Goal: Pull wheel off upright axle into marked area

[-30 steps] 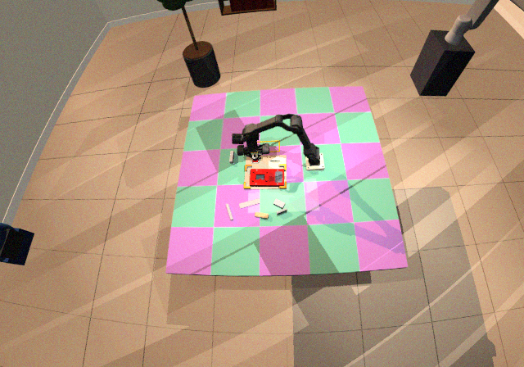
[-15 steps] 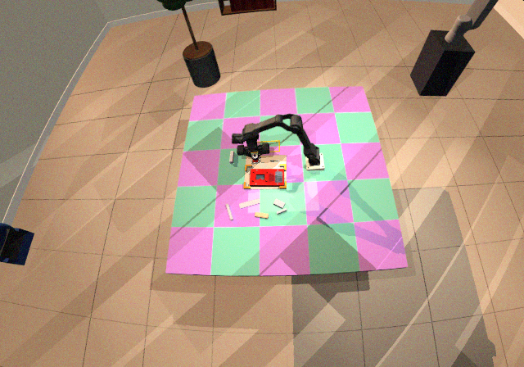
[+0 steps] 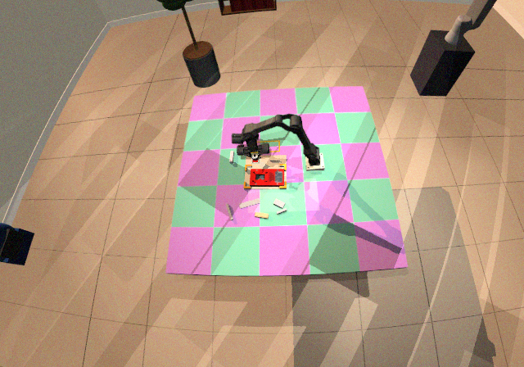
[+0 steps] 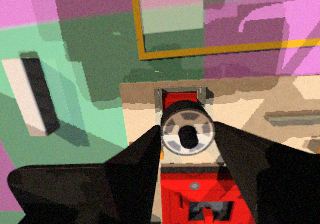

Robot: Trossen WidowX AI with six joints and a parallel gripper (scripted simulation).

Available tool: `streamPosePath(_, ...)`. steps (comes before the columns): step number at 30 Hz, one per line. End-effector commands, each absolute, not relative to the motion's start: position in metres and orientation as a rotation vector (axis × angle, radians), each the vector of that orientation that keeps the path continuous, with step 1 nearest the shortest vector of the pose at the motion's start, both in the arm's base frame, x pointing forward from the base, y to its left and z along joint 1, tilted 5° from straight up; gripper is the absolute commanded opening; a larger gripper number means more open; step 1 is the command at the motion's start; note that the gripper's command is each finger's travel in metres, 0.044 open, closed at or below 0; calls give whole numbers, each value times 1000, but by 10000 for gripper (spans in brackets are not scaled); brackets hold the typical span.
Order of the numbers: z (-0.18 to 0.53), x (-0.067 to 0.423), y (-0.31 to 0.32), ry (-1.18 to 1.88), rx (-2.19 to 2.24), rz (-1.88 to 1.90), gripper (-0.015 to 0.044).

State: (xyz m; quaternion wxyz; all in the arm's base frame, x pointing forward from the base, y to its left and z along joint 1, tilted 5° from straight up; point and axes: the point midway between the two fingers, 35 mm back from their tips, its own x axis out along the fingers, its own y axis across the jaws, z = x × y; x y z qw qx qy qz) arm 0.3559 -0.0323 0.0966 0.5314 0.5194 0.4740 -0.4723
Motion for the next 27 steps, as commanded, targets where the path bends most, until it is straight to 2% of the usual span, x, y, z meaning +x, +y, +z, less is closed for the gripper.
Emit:
streamPosePath(1,103,355,-32,1125,1242,-1125,0)
streamPosePath(27,112,354,-32,1123,1242,-1126,0)
